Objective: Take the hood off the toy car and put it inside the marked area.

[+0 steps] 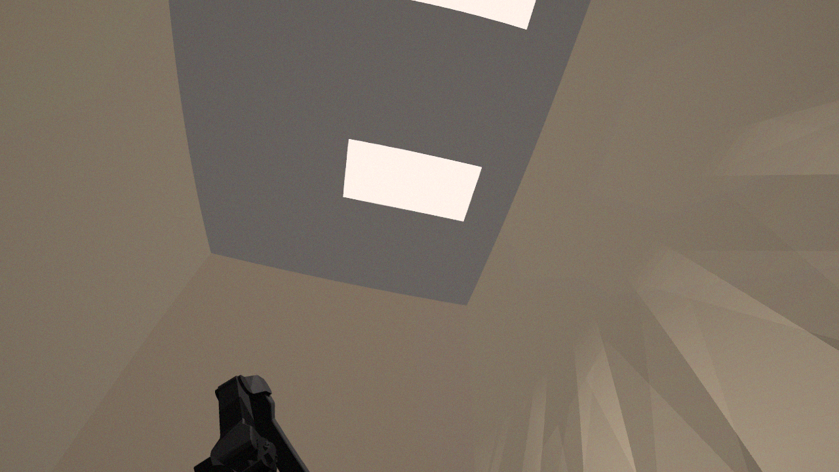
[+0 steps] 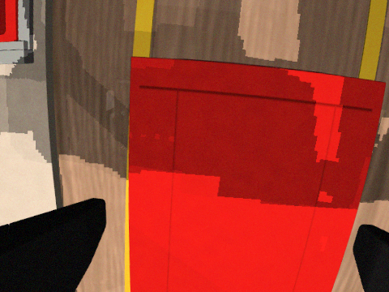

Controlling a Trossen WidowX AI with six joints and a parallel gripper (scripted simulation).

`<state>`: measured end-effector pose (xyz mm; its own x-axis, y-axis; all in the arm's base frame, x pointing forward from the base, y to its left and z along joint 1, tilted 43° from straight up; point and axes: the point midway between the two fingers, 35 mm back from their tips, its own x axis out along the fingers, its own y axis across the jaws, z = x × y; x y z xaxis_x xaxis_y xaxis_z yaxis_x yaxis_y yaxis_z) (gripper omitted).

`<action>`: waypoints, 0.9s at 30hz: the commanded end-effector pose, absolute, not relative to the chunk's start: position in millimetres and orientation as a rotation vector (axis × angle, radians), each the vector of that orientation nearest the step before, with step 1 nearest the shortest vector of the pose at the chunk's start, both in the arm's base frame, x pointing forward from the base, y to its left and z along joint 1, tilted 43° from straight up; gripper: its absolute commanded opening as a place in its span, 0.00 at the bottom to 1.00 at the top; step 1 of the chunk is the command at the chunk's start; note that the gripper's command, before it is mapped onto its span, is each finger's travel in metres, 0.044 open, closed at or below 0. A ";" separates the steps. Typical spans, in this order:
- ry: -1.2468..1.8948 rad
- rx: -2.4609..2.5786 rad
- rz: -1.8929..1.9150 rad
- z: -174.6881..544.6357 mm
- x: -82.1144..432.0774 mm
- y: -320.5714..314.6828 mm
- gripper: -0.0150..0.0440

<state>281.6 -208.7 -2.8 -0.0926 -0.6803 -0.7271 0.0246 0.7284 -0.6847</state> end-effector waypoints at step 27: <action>1.554 -0.551 -0.643 44.5 288.8 -165.8 1.00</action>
